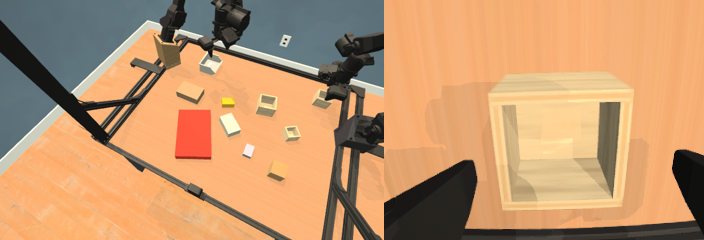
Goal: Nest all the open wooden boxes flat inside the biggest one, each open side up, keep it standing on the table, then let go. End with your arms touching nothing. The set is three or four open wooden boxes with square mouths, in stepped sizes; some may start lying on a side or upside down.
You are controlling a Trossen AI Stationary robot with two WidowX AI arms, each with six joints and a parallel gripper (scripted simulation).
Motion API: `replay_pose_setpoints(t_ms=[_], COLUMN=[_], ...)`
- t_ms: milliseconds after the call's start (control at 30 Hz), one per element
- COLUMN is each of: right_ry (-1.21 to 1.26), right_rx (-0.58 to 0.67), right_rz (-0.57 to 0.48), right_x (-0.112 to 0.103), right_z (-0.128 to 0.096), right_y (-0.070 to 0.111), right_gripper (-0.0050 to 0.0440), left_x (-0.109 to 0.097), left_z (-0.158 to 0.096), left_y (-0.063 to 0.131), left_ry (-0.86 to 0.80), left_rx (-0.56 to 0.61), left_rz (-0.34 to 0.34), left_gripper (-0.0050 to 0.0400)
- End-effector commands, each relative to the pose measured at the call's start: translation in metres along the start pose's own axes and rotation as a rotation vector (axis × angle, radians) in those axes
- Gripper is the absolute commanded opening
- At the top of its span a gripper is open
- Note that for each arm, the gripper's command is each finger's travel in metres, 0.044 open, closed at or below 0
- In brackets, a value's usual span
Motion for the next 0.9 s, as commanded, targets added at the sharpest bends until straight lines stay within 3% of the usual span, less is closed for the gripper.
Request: replay_pose_setpoints(t_ms=[0,500,533,867], right_ry=[-0.011,-0.028,-0.028,-0.028], right_rx=[0.008,0.008,0.008,0.008], right_rz=[0.015,0.015,0.015,0.015], right_x=[0.003,0.004,0.004,0.004], right_z=[-0.002,-0.003,-0.003,-0.003], right_y=[-0.009,-0.028,-0.028,-0.028], right_gripper=[0.04,0.04,0.0376,0.0309], left_x=[-0.001,-0.001,-0.001,-0.001], left_z=[0.001,0.001,0.001,0.001], left_y=[0.0,0.0,0.0,0.0], left_ry=[0.004,0.004,0.004,0.004], left_rx=[-0.002,-0.002,-0.002,-0.002], left_rz=[-0.004,-0.004,-0.004,-0.004], left_gripper=[0.04,0.04,0.04,0.04])
Point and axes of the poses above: on each arm, the point midway between the two fingers, 35 mm back from their tips, its own y axis back along the fingers, its own x axis across the jaws, z = x × y, the point moved 2 cm from there along y, back along the fingers, and after that the axes turned 8 degrees about -y, right-handed, at the moved point
